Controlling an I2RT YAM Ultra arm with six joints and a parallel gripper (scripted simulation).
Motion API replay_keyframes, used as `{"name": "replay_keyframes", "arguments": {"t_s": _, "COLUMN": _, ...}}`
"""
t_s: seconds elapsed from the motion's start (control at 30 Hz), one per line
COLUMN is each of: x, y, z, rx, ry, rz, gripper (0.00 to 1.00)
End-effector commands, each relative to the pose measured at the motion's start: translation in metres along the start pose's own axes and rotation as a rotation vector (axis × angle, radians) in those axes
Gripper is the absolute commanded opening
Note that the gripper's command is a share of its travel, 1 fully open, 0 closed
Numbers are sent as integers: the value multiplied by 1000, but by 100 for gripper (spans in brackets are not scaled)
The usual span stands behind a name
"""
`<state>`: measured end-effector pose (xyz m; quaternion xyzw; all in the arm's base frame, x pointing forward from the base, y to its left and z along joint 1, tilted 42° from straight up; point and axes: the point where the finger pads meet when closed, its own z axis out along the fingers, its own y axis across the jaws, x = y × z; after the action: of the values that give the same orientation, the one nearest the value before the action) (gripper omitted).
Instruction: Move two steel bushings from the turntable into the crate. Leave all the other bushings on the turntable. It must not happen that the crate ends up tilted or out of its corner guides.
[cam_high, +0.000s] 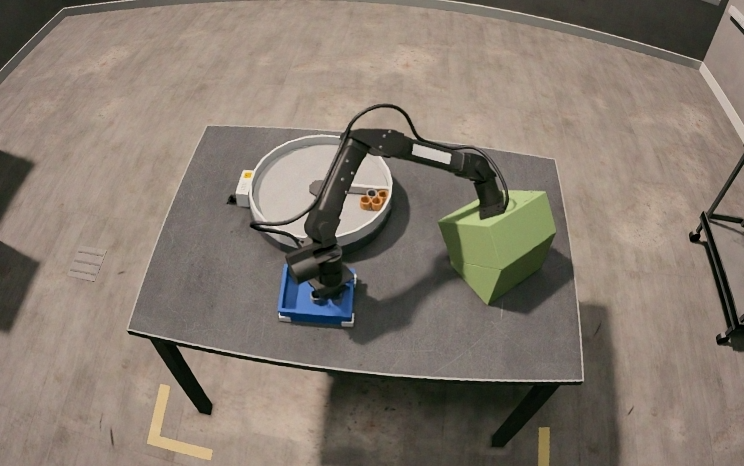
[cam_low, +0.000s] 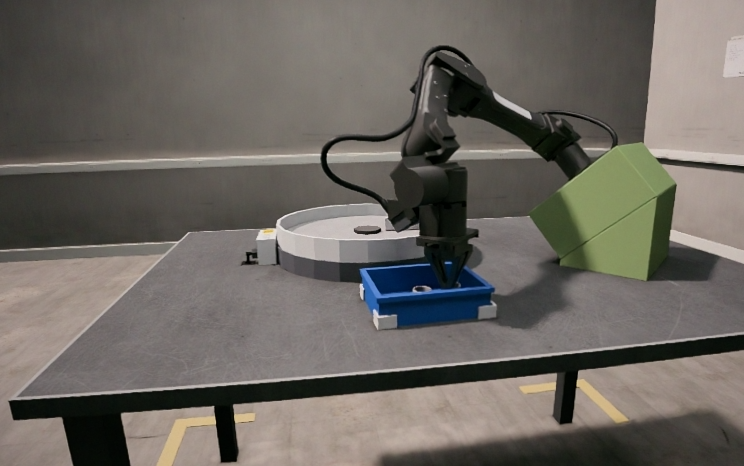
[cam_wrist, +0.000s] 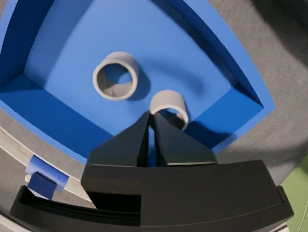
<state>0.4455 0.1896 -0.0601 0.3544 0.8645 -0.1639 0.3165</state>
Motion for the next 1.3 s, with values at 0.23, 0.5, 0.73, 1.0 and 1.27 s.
{"name": "replay_keyframes", "arguments": {"t_s": 0.23, "x": 4, "y": 9, "z": -14, "rx": -35, "ry": -7, "rz": 0, "gripper": 14}}
{"name": "replay_keyframes", "arguments": {"t_s": 0.5, "x": 4, "y": 9, "z": -14, "rx": -35, "ry": -7, "rz": 0, "gripper": 14}}
{"name": "replay_keyframes", "arguments": {"t_s": 0.73, "x": 4, "y": 9, "z": -14, "rx": -35, "ry": -7, "rz": 0, "gripper": 14}}
{"name": "replay_keyframes", "arguments": {"t_s": 1.0, "x": 4, "y": 9, "z": -14, "rx": -35, "ry": -7, "rz": 0, "gripper": 14}}
{"name": "replay_keyframes", "arguments": {"t_s": 1.27, "x": 0, "y": 9, "z": -20, "rx": -36, "ry": -7, "rz": 3, "gripper": 14}}
